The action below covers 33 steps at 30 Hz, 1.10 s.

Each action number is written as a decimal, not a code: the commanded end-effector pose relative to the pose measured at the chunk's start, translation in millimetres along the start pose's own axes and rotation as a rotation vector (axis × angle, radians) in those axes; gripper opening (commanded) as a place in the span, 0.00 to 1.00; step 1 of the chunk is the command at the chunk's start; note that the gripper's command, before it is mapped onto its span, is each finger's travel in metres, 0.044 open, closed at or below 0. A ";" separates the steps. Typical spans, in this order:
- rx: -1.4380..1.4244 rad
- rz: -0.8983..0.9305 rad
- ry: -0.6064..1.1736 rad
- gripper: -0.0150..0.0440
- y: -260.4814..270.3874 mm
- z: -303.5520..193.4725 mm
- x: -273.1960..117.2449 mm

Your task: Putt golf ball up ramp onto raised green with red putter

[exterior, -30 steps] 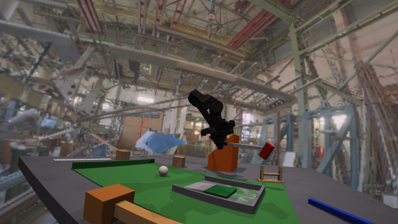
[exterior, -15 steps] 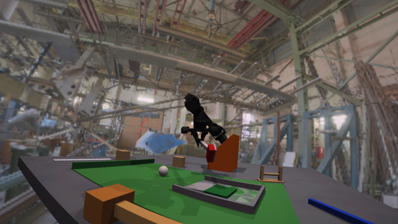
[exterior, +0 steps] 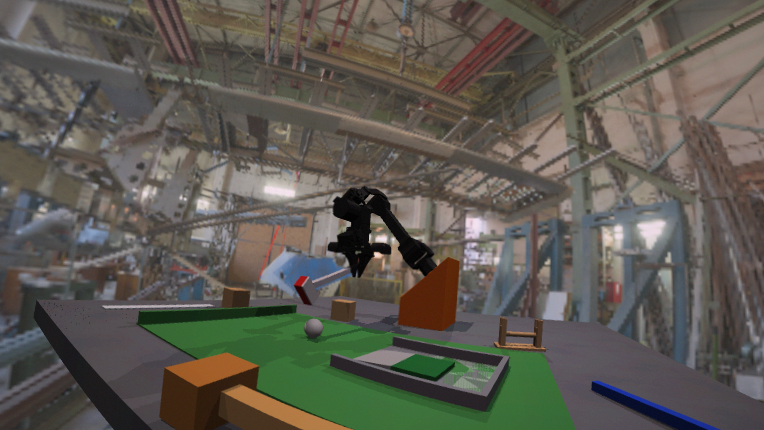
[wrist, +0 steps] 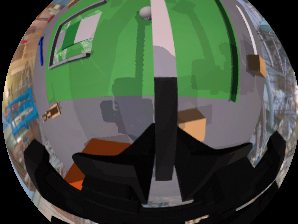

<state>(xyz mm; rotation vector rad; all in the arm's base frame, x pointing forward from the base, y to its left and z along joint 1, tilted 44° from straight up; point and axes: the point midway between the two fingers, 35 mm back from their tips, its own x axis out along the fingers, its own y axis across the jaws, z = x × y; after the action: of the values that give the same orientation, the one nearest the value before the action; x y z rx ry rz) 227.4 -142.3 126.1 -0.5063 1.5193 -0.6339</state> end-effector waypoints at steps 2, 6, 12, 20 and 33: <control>0.137 -0.036 0.009 0.25 -21.5 -14.7 -3.7; 0.143 -0.038 0.009 0.25 -22.5 -15.4 -3.0; 0.143 -0.037 0.009 0.25 -23.0 -15.0 15.7; 0.143 -0.040 0.009 0.25 -24.3 -16.3 36.8; 0.143 -0.040 0.009 0.25 -25.1 -16.2 55.7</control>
<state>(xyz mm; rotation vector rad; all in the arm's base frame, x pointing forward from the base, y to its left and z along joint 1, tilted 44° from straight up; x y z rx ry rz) 206.5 -195.2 105.3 -0.4248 1.4625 -0.7796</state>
